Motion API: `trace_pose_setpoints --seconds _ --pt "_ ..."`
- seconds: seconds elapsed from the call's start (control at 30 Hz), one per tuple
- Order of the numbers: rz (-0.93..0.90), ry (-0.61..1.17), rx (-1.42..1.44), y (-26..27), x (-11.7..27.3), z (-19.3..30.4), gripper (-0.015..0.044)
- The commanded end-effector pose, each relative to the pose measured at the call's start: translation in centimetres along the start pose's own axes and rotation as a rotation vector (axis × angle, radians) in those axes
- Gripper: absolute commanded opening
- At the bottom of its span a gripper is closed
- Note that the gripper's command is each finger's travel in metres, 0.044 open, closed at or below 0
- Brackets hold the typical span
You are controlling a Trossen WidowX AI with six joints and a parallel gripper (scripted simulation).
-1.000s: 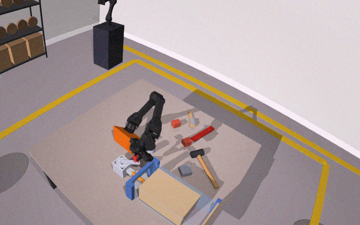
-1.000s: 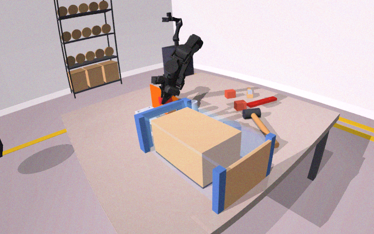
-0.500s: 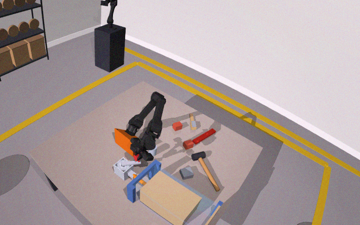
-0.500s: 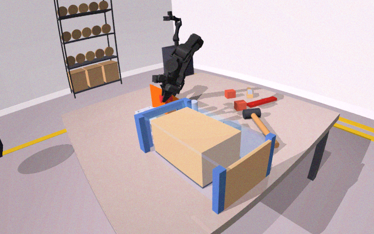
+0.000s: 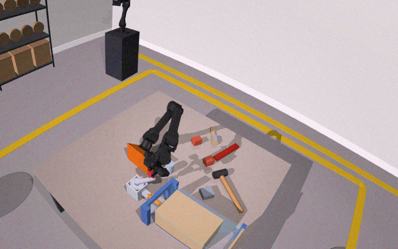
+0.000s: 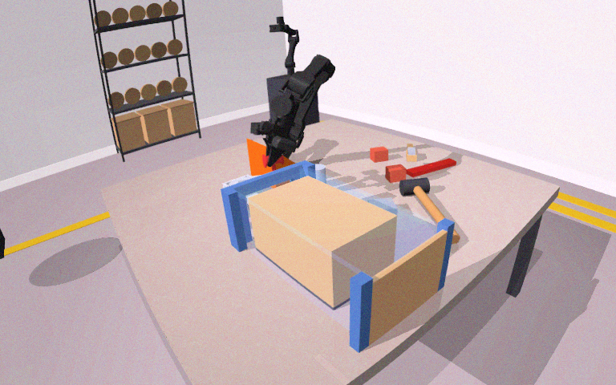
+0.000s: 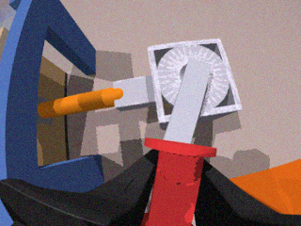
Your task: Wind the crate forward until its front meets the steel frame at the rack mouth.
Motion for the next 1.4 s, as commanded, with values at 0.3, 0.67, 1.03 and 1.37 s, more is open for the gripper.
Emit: trace_pose_setpoints --seconds 0.3,0.67,1.03,1.37 --pt "0.035 0.009 -0.005 -2.7 -0.2 -0.2 0.0" --pt "0.036 0.009 -0.005 -4.0 -0.3 -0.7 0.0" --pt "0.037 0.008 -0.005 -5.3 -0.5 -1.4 0.0" --pt "0.037 0.007 -0.006 -6.3 -0.7 -2.1 0.0"
Point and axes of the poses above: the point midway between the two fingers, 35 mm back from their tips, its own x axis back along the fingers, its own y axis across the jaws, z = x × y, the point moved 3 cm from there along x, back along the fingers, and after that the axes turned 8 degrees about -x, right-handed, at the moved point
